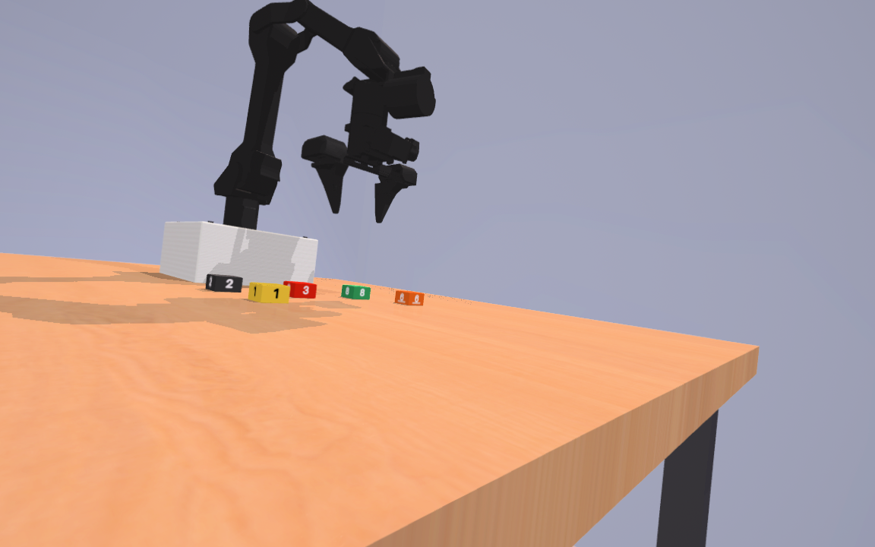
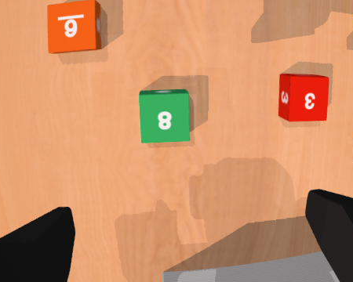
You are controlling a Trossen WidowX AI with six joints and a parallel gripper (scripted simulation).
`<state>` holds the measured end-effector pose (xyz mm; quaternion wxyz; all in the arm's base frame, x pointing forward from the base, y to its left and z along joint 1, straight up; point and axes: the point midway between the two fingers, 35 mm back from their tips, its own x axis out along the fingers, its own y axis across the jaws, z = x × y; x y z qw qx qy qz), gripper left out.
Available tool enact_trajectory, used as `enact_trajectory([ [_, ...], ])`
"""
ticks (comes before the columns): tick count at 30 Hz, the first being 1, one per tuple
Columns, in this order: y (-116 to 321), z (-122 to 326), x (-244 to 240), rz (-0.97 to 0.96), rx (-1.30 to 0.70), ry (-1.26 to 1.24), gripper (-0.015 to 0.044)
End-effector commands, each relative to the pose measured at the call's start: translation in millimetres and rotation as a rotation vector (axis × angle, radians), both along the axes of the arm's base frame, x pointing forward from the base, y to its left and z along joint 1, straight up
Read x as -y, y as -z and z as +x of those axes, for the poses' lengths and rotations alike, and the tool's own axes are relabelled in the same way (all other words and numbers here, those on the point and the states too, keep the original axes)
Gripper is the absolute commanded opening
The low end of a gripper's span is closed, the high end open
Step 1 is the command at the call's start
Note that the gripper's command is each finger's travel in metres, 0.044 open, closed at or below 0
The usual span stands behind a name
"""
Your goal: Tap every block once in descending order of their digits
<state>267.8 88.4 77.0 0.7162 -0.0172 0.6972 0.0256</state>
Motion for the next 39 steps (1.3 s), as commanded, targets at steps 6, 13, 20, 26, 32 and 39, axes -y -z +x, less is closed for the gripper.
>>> enact_trajectory([
  [6,-0.7,5.1,-5.1,0.000,0.000,0.006,0.0400],
  [13,-4.2,57.6,-61.9,0.005,0.004,0.006,0.0400],
  [20,-3.7,62.0,-67.9,0.005,0.005,0.006,0.0400],
  [26,-3.7,62.0,-67.9,0.005,0.005,0.006,0.0400],
  [32,-3.7,62.0,-67.9,0.005,0.005,0.006,0.0400],
  [39,-3.5,64.4,-62.0,0.001,0.006,0.010,0.0400],
])
